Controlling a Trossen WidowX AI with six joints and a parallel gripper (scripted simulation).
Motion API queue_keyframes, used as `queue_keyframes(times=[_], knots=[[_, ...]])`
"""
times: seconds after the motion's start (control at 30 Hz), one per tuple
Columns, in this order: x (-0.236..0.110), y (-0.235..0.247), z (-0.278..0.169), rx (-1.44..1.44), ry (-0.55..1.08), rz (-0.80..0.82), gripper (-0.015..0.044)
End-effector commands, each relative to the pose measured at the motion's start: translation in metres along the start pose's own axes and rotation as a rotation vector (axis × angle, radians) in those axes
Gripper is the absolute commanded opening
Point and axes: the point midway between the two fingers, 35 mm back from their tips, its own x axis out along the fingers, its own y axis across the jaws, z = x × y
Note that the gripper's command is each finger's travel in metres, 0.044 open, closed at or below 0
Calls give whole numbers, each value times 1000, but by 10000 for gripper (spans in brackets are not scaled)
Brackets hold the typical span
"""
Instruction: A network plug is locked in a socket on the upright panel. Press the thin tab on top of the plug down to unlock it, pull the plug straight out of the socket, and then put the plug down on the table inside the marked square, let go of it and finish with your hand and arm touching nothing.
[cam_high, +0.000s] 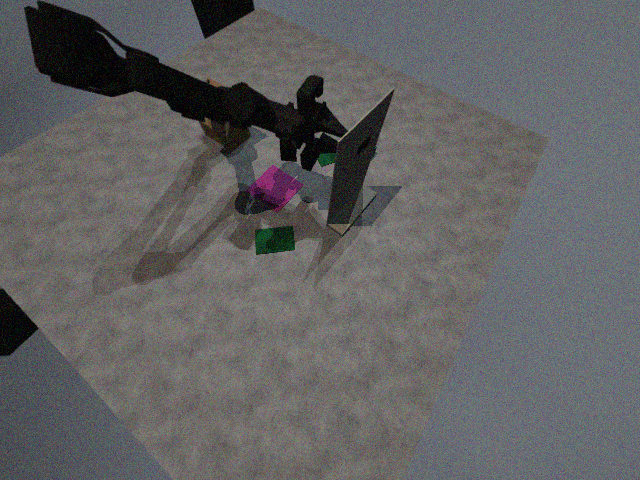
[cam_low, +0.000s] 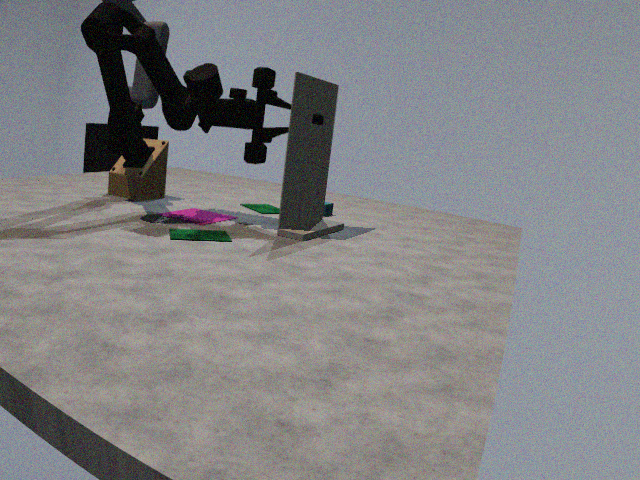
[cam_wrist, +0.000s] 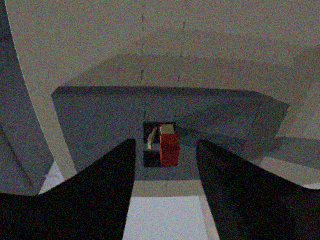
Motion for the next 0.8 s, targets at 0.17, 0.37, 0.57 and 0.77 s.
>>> queue_keyframes(times=[0.17,0.37,0.57,0.77], knots=[[7,0,1,-6,3,3,110],[7,0,1,-6,3,3,70],[7,0,1,-6,3,3,30],[7,0,1,-6,3,3,0]])
